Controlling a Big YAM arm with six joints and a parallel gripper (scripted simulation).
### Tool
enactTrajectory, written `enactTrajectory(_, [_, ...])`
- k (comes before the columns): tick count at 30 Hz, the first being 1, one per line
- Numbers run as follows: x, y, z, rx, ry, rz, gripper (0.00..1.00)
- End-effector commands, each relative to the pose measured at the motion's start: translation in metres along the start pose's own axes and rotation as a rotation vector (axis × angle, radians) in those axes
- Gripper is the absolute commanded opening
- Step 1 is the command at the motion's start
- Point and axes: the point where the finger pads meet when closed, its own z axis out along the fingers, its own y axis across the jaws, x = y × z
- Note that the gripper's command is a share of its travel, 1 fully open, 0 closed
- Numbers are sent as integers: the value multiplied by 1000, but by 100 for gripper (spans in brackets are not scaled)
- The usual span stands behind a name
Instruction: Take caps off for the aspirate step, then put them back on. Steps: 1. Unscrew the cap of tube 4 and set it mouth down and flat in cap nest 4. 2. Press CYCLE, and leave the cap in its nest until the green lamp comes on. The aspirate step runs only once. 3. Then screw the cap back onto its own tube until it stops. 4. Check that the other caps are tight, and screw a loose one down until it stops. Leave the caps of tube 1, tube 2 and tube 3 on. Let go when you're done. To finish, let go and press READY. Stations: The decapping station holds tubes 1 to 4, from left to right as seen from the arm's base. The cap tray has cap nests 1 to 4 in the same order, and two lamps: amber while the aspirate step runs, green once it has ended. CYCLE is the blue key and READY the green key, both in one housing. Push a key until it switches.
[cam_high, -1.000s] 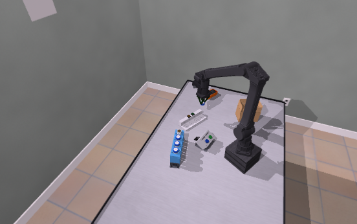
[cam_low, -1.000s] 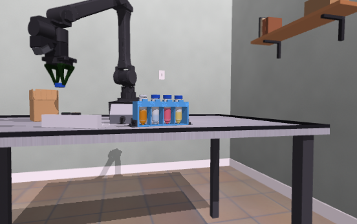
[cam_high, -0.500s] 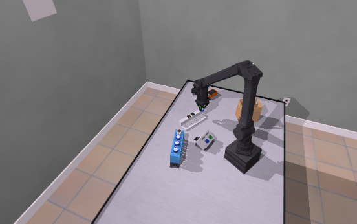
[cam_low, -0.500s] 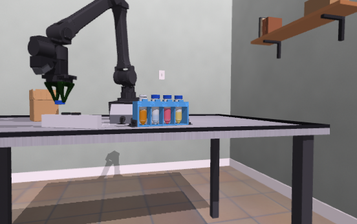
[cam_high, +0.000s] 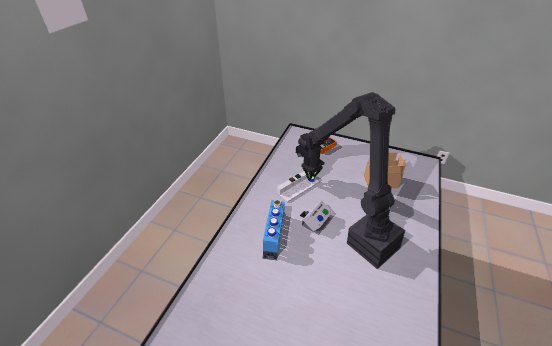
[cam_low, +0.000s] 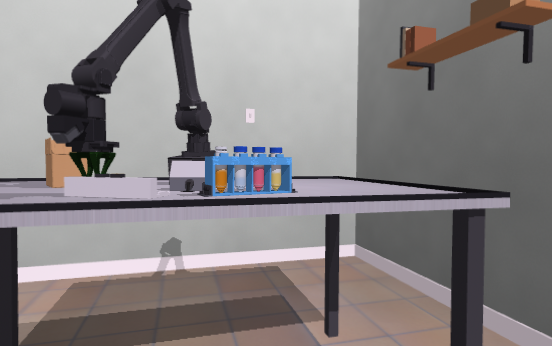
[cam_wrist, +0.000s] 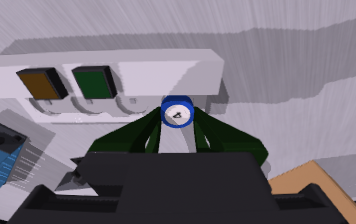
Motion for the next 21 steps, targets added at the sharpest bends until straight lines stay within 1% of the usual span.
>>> enactTrajectory(1, [-4,7,1,-2,-17,-32,0])
enactTrajectory(2, [-7,7,-5,0,-32,-32,0])
enactTrajectory(3, [-10,6,-7,2,-38,-32,0])
enactTrajectory(11, [-10,6,-7,2,-39,-32,0])
enactTrajectory(14, [-4,7,0,-1,-22,-32,0])
enactTrajectory(21, [0,5,10,-4,-4,-28,0])
